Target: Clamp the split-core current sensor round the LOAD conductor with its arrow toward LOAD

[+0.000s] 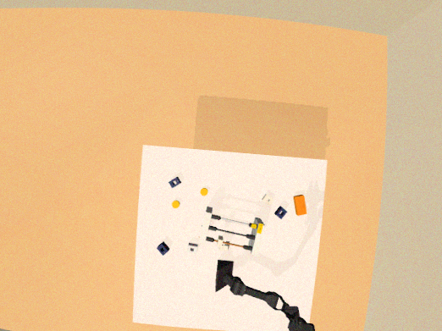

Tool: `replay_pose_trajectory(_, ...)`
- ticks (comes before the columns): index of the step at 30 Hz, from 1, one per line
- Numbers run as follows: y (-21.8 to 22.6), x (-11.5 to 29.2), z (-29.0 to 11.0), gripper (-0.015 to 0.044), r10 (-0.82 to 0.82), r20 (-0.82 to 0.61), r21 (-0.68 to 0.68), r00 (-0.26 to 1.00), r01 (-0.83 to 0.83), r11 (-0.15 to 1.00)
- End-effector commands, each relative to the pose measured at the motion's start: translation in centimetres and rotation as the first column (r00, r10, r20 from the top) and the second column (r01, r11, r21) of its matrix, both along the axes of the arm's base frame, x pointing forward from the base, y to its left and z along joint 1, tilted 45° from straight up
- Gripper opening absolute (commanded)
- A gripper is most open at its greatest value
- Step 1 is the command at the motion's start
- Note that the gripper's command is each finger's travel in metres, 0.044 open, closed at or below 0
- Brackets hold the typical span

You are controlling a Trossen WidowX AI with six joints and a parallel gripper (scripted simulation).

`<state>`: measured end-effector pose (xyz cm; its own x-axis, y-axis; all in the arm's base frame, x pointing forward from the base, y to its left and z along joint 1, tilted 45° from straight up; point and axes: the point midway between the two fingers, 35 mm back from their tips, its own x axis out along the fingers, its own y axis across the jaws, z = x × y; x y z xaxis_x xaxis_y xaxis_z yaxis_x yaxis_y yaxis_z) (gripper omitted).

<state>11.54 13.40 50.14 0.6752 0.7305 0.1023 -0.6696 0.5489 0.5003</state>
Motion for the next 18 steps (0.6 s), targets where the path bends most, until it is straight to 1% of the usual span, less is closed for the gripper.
replay_pose_trajectory(1,1.0,5.8,-3.3,0.044,-0.195,0.078,-0.098,0.978,0.202,0.974)
replay_pose_trajectory(5,-0.3,10.5,-6.2,0.044,-0.338,0.145,-0.166,0.93,0.359,0.918)
replay_pose_trajectory(8,-2.2,13.6,-8.6,0.044,-0.43,0.192,-0.214,0.882,0.466,0.859)
replay_pose_trajectory(13,-7.0,17.8,-12.9,0.044,-0.564,0.268,-0.292,0.781,0.624,0.725)
replay_pose_trajectory(18,-12.6,19.9,-17.3,0.044,-0.66,0.334,-0.36,0.673,0.738,0.57)
